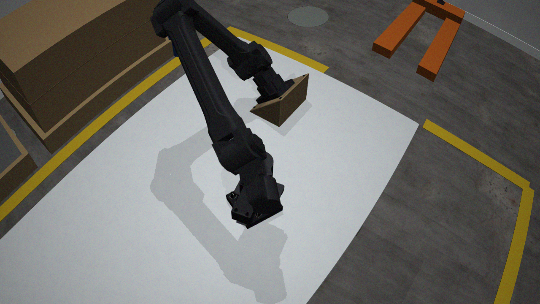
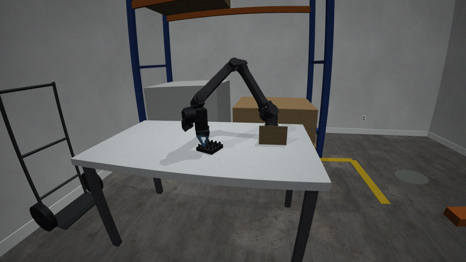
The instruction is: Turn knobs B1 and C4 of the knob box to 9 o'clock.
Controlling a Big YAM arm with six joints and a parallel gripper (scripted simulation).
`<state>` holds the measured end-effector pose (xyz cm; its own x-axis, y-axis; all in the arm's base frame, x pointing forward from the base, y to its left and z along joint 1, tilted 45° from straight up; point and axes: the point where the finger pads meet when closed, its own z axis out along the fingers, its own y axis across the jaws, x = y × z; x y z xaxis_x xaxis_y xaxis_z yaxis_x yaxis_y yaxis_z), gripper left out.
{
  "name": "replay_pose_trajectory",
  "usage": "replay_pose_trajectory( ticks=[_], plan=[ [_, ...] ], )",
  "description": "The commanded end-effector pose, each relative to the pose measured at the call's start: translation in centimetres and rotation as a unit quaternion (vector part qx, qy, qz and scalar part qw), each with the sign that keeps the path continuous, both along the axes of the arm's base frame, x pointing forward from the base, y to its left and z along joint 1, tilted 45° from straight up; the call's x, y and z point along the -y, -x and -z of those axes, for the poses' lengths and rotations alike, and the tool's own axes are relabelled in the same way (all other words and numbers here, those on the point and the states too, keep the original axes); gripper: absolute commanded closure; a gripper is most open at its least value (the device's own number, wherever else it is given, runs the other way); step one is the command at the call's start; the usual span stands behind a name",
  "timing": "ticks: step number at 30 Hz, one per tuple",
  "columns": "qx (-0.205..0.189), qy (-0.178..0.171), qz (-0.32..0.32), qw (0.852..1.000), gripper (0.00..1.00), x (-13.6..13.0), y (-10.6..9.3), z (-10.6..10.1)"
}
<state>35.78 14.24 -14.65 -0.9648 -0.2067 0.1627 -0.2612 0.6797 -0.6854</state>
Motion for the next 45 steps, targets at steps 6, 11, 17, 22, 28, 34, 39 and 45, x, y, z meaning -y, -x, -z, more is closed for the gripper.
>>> replay_pose_trajectory(
  ticks=[6,11,17,22,28,34,39,45],
  plan=[
    [-0.095,-0.003,-0.095,0.991,0.93,-0.02,-0.81,0.11],
    [-0.122,-0.002,-0.123,0.985,0.93,-0.02,-0.80,0.11],
    [-0.173,0.000,-0.176,0.969,0.93,-0.03,-0.80,0.12],
    [-0.211,0.002,-0.214,0.954,0.93,-0.03,-0.80,0.12],
    [-0.237,0.003,-0.241,0.941,0.93,-0.03,-0.79,0.12],
    [-0.269,0.004,-0.273,0.924,0.93,-0.03,-0.79,0.12],
    [-0.288,0.005,-0.292,0.912,0.93,-0.02,-0.79,0.12],
    [-0.298,0.006,-0.303,0.905,0.93,-0.02,-0.78,0.13]
  ],
)
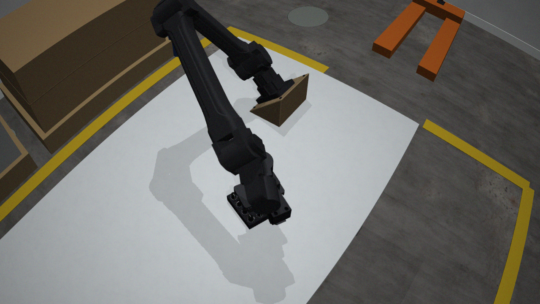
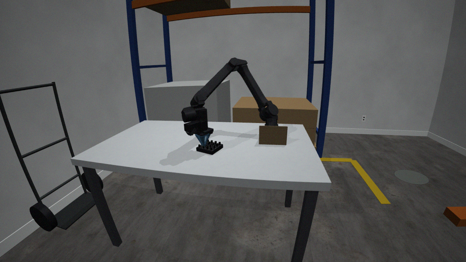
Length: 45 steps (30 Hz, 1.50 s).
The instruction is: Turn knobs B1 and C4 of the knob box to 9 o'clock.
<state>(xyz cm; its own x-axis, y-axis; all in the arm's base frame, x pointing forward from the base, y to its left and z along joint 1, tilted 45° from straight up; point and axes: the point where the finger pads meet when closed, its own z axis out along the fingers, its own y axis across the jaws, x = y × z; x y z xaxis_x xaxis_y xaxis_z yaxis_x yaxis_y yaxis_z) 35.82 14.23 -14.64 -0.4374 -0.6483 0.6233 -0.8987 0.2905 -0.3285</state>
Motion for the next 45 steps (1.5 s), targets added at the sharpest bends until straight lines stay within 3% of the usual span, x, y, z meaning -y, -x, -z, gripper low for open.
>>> replay_pose_trajectory(
  ticks=[1,27,28,45],
  plan=[
    [-0.013,-0.007,-0.010,1.000,0.93,-0.03,-0.74,0.14],
    [-0.024,-0.007,-0.022,0.999,0.93,-0.03,-0.73,0.14],
    [-0.024,-0.007,-0.022,0.999,0.82,-0.03,-0.73,0.14],
    [-0.022,-0.006,-0.022,0.999,0.82,-0.03,-0.79,0.07]
  ],
)
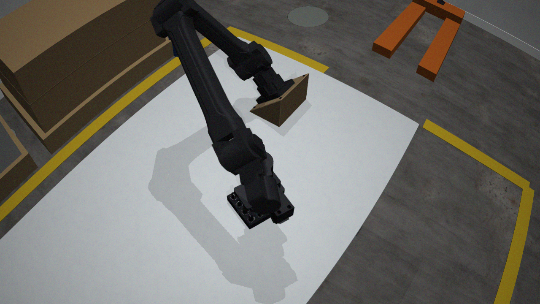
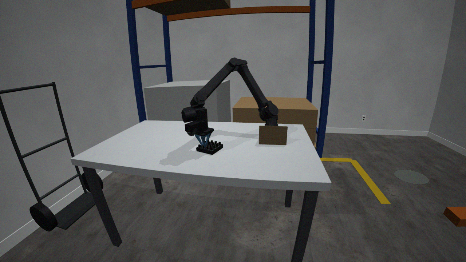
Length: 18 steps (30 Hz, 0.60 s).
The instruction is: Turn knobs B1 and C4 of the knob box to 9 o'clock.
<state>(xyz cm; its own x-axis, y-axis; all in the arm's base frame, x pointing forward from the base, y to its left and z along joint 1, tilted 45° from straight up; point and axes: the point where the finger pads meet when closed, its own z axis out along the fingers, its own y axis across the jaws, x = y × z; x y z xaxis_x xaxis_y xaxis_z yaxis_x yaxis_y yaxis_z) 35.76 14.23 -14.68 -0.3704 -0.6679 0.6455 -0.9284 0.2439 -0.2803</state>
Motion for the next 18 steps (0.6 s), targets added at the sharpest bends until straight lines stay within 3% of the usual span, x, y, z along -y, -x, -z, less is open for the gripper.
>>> replay_pose_trajectory(
  ticks=[1,7,11,18],
  plan=[
    [0.004,-0.007,0.004,1.000,0.82,0.0,-0.9,0.0],
    [0.006,-0.007,0.005,1.000,0.82,-0.2,-1.0,-0.3],
    [0.028,-0.022,-0.007,0.999,0.82,-3.1,-1.9,-1.8],
    [0.021,-0.018,-0.007,1.000,0.82,-4.3,-1.5,-2.6]
  ],
)
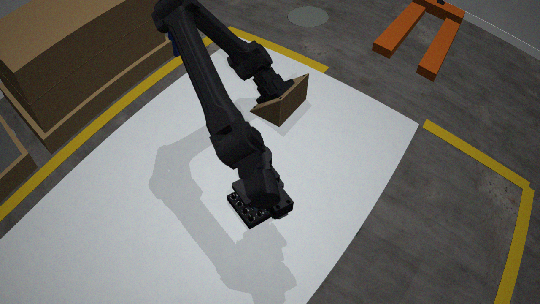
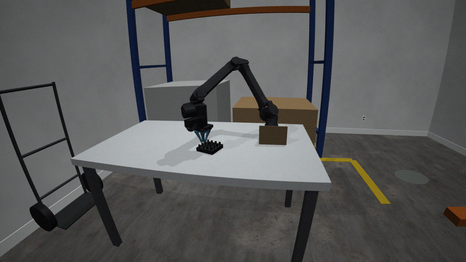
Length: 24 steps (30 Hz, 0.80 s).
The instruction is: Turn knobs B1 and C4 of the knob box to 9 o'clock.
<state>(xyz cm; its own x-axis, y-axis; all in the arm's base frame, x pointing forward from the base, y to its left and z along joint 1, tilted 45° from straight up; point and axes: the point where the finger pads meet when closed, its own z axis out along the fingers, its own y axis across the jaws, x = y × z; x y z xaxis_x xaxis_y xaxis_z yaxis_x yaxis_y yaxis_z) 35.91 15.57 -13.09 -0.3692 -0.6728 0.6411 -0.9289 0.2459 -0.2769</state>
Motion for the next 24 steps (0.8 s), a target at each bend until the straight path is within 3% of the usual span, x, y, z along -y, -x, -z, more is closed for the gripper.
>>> replay_pose_trajectory(
  ticks=[1,4,5,9,13,24],
  plan=[
    [0.021,-0.013,-0.007,1.000,0.82,-3.1,-1.3,-1.2],
    [0.023,-0.015,-0.007,1.000,0.82,-3.3,-1.3,-1.5],
    [0.005,0.001,0.005,1.000,0.82,-1.0,0.1,-1.2],
    [0.025,-0.016,-0.005,1.000,0.82,-3.7,-1.3,-2.4],
    [0.017,-0.009,-0.004,1.000,0.82,-3.0,-0.7,-1.4],
    [0.014,-0.008,-0.005,1.000,0.82,-2.9,-0.6,-1.4]
  ],
)
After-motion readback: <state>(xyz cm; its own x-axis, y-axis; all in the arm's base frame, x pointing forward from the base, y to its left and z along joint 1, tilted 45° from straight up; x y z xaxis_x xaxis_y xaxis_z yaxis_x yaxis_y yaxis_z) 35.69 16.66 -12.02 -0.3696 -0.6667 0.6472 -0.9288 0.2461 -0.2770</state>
